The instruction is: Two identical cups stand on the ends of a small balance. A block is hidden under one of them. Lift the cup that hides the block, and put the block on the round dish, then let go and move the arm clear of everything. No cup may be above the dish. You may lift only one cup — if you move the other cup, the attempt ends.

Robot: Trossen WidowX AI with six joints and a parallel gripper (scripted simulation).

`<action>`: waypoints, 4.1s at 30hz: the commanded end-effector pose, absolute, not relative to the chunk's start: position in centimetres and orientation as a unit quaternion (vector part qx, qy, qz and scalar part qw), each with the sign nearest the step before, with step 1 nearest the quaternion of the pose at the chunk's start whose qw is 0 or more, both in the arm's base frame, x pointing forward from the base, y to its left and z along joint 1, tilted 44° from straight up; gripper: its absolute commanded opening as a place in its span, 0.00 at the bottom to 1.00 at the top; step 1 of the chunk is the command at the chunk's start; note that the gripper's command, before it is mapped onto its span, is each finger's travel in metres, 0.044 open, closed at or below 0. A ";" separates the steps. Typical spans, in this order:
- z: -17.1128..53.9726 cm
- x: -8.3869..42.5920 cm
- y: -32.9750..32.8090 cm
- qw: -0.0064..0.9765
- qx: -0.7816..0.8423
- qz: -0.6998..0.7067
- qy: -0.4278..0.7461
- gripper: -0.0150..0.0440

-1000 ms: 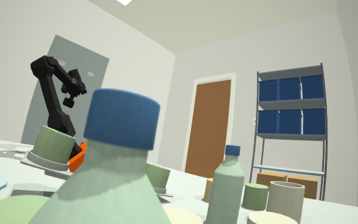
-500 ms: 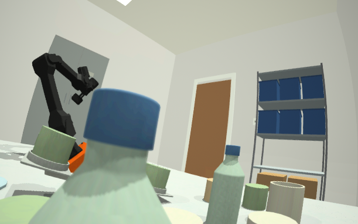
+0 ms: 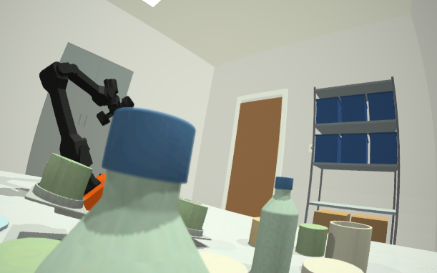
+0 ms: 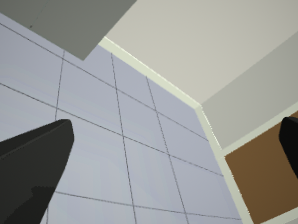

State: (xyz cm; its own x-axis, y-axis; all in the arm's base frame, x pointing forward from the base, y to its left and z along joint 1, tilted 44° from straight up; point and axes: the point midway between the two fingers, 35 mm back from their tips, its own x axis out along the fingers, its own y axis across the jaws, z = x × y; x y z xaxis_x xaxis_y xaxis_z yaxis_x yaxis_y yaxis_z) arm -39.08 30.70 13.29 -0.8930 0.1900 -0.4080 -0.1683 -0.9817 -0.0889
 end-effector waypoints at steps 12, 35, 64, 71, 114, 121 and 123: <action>9.6 -31.8 35.2 0.247 -0.296 0.912 0.138 1.00; 5.3 -17.3 37.7 0.494 -0.367 0.706 0.351 1.00; 4.7 1.7 31.3 0.743 -0.368 0.303 0.470 1.00; 5.7 5.7 28.4 0.786 -0.360 0.195 0.464 1.00; 11.7 19.7 18.1 0.759 -0.476 -0.126 0.427 1.00; 10.0 21.5 18.9 0.685 -0.538 -0.089 0.484 1.00; 9.5 22.0 19.0 0.662 -0.553 -0.076 0.500 1.00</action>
